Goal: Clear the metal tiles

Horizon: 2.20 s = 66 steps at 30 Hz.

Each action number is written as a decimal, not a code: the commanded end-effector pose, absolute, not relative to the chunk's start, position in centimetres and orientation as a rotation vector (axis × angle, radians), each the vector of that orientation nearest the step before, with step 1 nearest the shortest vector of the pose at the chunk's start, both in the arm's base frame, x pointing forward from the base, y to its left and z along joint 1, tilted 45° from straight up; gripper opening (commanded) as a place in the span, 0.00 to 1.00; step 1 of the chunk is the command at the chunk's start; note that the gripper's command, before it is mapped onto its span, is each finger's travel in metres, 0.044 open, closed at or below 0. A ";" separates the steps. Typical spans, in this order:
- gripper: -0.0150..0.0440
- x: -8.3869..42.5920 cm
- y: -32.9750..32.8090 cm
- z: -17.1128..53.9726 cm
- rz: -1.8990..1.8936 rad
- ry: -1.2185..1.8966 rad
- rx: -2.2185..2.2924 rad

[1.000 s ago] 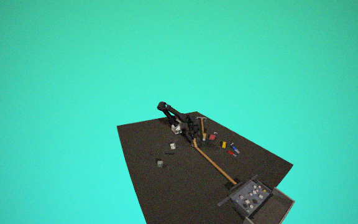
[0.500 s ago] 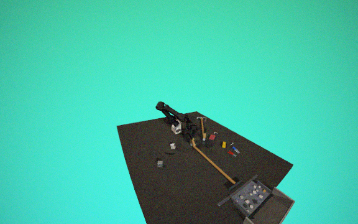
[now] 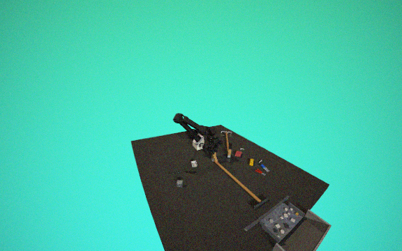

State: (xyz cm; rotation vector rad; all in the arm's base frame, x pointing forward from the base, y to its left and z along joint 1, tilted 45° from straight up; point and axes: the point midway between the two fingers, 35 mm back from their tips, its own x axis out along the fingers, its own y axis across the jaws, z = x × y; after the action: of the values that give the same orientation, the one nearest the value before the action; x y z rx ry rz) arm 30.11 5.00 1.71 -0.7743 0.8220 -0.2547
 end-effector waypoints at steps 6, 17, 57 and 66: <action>0.25 27.7 4.8 1.7 -0.252 0.813 -0.776; 0.25 27.5 4.2 2.3 -0.249 0.817 -0.778; 0.25 29.2 2.4 4.7 -0.241 0.825 -0.781; 0.25 30.6 2.5 5.0 -0.243 0.825 -0.779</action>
State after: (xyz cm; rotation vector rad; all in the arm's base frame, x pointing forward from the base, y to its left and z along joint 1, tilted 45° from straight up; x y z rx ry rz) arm 29.55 2.12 4.50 -0.7882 0.8400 -0.2458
